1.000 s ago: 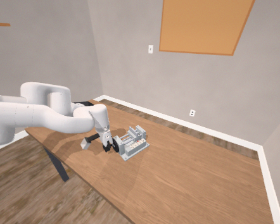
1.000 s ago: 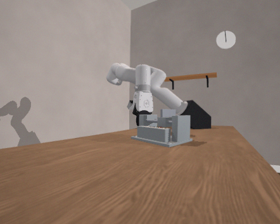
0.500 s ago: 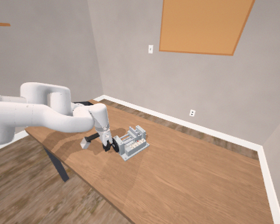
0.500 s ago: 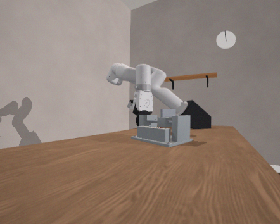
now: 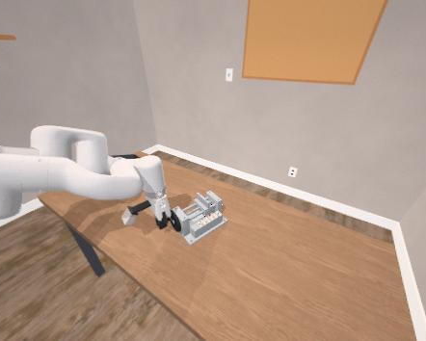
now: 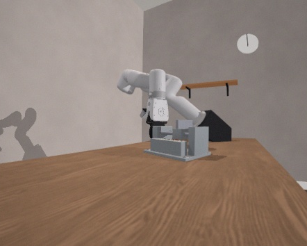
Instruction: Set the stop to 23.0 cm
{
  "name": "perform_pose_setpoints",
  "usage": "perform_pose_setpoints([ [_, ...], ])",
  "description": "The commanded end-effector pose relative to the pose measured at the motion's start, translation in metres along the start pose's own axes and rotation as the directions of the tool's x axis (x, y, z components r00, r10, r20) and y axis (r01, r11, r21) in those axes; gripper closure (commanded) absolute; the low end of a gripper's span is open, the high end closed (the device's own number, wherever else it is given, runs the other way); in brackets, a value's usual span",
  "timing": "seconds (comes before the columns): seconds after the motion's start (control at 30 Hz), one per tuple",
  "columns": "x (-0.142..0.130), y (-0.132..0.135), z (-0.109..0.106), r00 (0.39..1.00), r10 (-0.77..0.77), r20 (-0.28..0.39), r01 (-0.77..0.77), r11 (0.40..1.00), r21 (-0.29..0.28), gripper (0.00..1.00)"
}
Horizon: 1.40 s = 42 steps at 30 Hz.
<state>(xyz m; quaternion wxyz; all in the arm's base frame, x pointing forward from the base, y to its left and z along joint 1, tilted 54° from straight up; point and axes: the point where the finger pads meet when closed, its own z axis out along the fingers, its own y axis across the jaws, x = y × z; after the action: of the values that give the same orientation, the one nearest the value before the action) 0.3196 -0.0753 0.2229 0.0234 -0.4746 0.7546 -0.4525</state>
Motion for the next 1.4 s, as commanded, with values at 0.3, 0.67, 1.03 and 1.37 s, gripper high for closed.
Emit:
perform_pose_setpoints([
  [0.3, 0.000, 0.001, -0.009, 1.000, -0.001, 0.001, 0.001, 1.000, 0.001, 0.94],
  [0.67, 0.000, -0.002, -0.022, 1.000, -0.001, 0.001, 0.001, 1.000, 0.001, 0.94],
  [1.03, 0.000, -0.013, -0.035, 1.000, -0.001, 0.001, 0.001, 1.000, 0.001, 0.94],
  [1.37, 0.000, -0.032, -0.041, 1.000, -0.001, 0.001, 0.001, 1.000, 0.001, 0.94],
])
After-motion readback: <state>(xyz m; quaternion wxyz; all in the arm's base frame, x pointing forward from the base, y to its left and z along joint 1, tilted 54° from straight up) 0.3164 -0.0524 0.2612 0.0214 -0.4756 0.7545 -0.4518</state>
